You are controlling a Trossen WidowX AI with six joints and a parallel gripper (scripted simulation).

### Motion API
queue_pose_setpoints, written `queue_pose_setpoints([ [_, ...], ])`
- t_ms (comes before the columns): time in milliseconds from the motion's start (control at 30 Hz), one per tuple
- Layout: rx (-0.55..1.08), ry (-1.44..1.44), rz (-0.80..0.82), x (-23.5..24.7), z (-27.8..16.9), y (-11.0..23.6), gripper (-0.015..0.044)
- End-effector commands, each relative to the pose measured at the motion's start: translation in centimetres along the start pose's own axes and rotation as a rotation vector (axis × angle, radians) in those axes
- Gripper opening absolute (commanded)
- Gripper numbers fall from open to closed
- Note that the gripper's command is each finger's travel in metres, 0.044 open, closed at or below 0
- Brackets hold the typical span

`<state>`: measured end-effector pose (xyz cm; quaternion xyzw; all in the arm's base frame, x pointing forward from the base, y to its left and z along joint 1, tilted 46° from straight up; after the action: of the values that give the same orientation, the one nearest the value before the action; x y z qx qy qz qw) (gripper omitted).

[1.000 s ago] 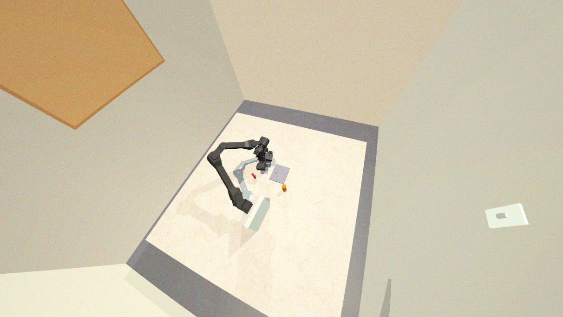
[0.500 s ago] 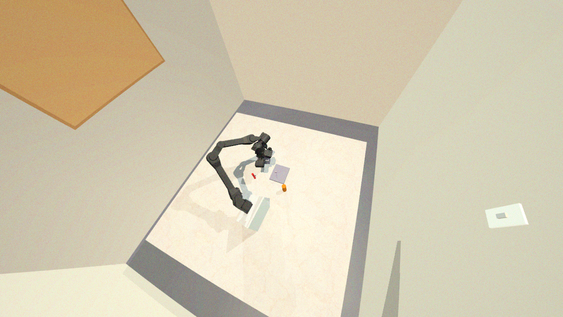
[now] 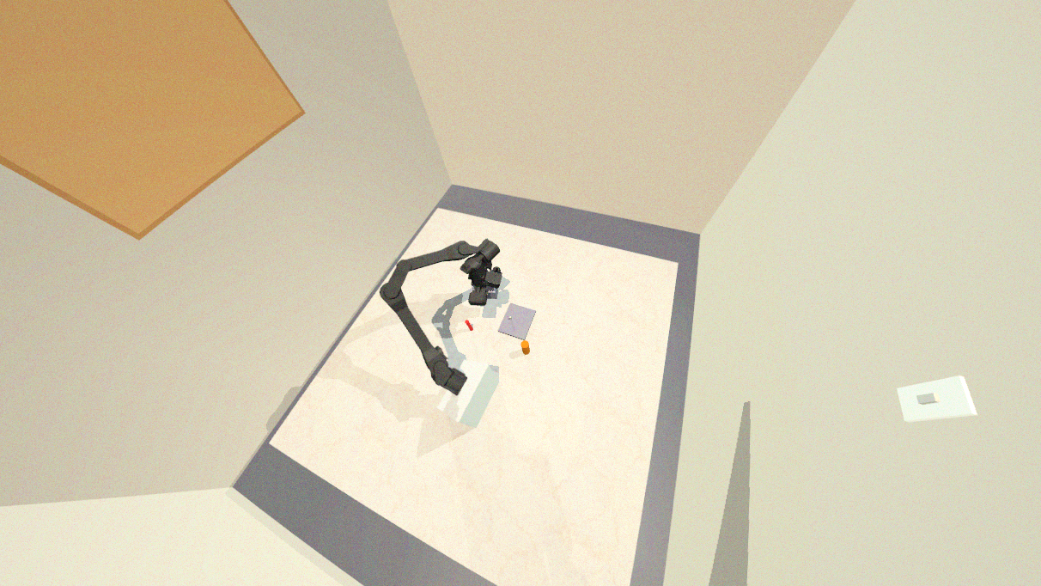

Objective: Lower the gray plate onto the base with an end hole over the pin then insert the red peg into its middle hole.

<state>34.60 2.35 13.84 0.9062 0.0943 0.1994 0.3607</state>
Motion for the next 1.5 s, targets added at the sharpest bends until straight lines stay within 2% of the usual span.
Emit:
queue_pose_setpoints([
  [0, -0.004, 0.013, -0.004, -0.1, 0.7, -0.3, 0.0000],
  [1467, -0.006, 0.114, -0.004, -4.4, 11.8, -7.6, 0.0000],
])
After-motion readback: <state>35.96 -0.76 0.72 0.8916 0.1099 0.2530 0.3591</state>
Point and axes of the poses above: the point midway between the two fingers, 35 mm back from their tips, its own y axis back along the fingers, its own x axis across the jaws, z = x × y, the point moved 7 cm from there along y, back along the fingers, and after that the axes turned 1 degree about y, right-handed, at the moved point
